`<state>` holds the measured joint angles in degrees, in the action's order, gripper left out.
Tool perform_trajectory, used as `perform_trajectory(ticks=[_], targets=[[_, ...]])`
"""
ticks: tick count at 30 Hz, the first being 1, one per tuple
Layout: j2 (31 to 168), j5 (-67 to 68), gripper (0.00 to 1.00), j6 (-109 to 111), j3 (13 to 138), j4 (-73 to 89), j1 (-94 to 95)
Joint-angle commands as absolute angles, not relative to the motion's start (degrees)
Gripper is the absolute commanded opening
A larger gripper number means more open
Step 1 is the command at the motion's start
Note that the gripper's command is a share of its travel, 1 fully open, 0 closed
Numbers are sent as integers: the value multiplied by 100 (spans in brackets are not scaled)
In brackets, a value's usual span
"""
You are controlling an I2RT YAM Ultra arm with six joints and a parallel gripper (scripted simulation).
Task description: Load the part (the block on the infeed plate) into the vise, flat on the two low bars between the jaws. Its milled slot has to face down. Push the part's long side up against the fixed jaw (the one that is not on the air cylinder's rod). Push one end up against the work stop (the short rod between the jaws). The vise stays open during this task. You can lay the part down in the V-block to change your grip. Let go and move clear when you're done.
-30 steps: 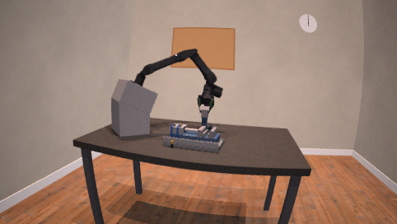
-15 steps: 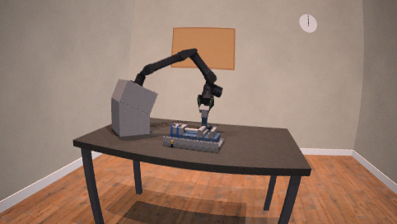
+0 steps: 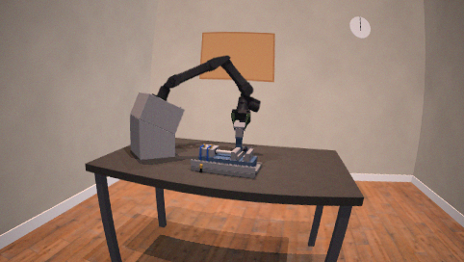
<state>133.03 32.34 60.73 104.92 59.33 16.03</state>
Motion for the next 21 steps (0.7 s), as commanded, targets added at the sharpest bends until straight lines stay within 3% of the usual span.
perform_trajectory(ticks=[1,21], targets=[[13093,3325,0,6106,10363,6109,1538],[12943,3324,0,6125,10325,6210,1507]])
